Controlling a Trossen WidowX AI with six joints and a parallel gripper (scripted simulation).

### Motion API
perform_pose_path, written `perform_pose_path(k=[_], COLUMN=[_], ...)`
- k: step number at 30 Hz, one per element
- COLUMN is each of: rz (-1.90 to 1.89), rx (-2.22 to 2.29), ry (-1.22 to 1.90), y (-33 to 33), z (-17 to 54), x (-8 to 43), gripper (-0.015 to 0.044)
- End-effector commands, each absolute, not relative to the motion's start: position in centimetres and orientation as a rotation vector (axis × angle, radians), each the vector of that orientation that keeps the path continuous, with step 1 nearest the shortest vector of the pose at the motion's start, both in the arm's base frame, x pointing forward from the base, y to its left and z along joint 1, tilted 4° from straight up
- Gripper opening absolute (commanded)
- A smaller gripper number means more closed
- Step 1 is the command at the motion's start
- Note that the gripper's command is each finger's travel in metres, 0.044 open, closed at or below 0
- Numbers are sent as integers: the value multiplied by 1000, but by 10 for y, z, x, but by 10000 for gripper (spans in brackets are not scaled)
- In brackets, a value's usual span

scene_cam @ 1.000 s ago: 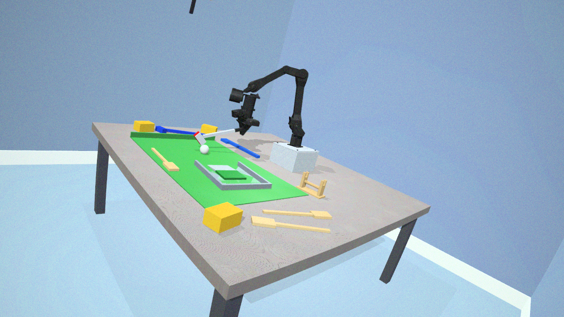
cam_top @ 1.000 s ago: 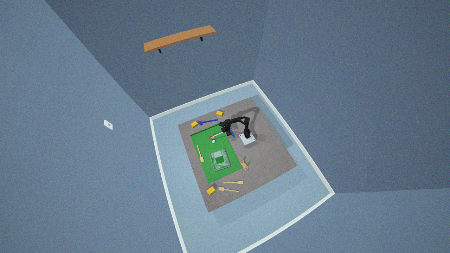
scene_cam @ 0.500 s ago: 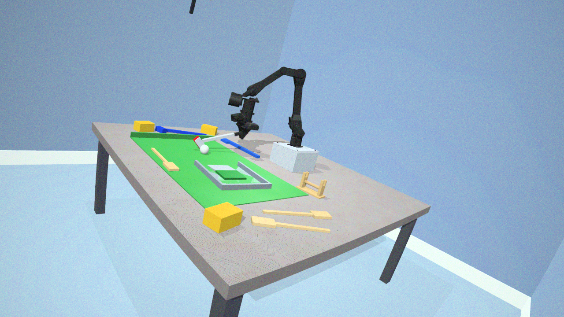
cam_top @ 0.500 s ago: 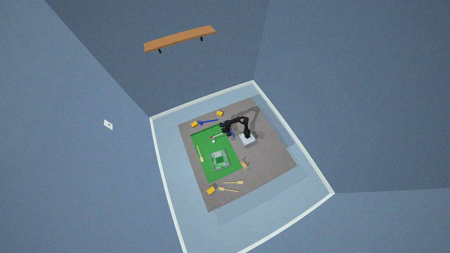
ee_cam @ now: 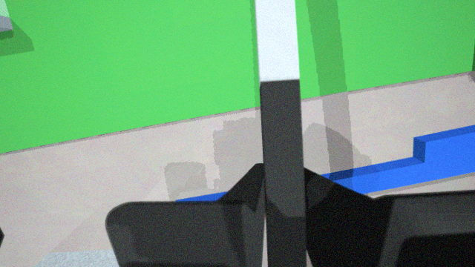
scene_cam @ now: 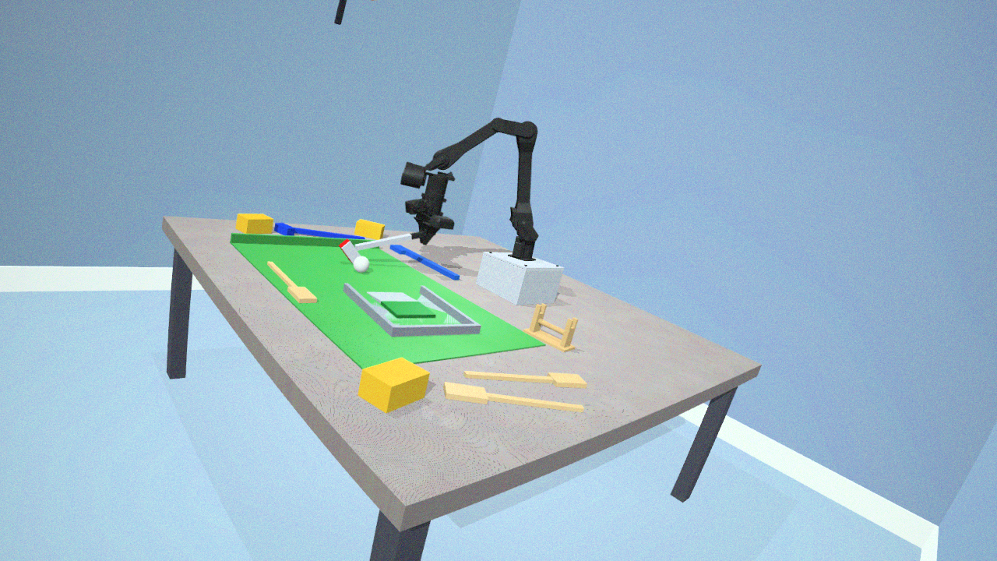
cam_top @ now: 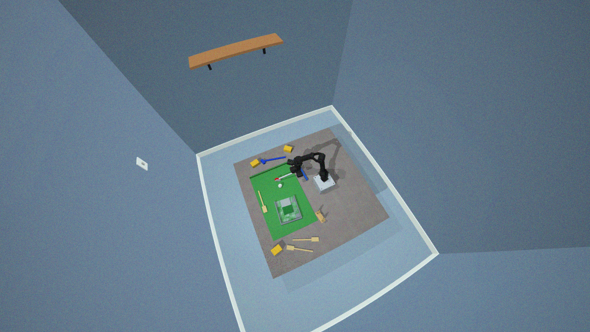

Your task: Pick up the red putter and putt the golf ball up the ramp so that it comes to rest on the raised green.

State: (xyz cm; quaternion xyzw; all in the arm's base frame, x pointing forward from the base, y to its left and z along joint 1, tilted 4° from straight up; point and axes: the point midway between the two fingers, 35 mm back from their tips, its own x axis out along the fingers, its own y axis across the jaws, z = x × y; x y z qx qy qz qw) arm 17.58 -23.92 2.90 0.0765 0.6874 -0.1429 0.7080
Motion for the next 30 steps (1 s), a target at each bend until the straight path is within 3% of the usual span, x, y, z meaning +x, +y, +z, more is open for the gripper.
perform_pose_path(k=[1, 8, 18, 30], rz=[-314, -323, -304, -304], rx=[169, 175, 180, 180], ry=[1522, 1526, 1520, 1520], y=[-251, -240, -120, -115], z=[29, 28, 18, 62], x=[173, 177, 215, 216], gripper=[0, 0, 0, 0])
